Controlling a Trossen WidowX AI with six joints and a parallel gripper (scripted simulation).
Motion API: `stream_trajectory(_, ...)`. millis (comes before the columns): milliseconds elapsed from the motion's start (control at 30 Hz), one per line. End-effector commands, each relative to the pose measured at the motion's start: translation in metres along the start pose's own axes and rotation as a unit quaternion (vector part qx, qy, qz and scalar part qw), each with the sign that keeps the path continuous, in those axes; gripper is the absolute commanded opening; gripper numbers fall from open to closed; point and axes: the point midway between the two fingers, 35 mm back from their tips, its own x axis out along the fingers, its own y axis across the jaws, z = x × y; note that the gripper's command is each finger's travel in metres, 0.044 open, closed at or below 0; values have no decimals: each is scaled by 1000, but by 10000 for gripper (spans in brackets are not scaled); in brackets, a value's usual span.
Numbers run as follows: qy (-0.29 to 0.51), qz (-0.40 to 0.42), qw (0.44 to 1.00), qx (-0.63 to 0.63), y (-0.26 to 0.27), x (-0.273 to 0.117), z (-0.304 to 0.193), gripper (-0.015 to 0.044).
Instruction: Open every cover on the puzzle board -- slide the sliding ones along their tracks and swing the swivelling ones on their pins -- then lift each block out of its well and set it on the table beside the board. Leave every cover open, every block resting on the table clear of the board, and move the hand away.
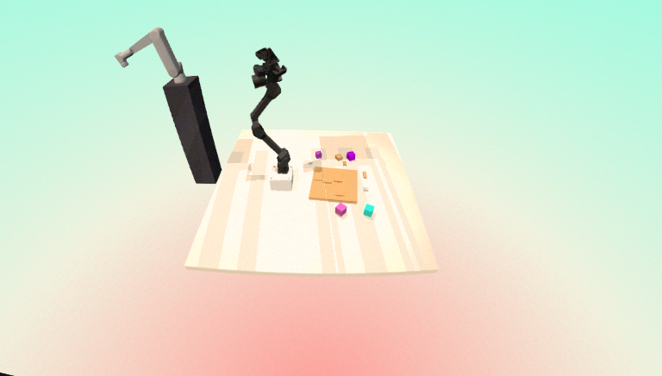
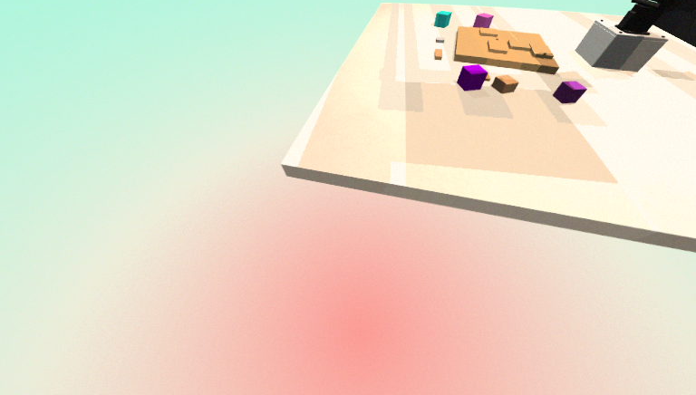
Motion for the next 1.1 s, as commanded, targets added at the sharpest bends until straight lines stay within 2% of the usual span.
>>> stream_trajectory(0, 22, -2, 999, -25, -7, -3, -18, 0)
stream_trajectory(733, 139, -21, 978, -152, -54, -22, -107, 0)
stream_trajectory(1067, 155, -1, 968, -195, -62, -27, -122, 0)
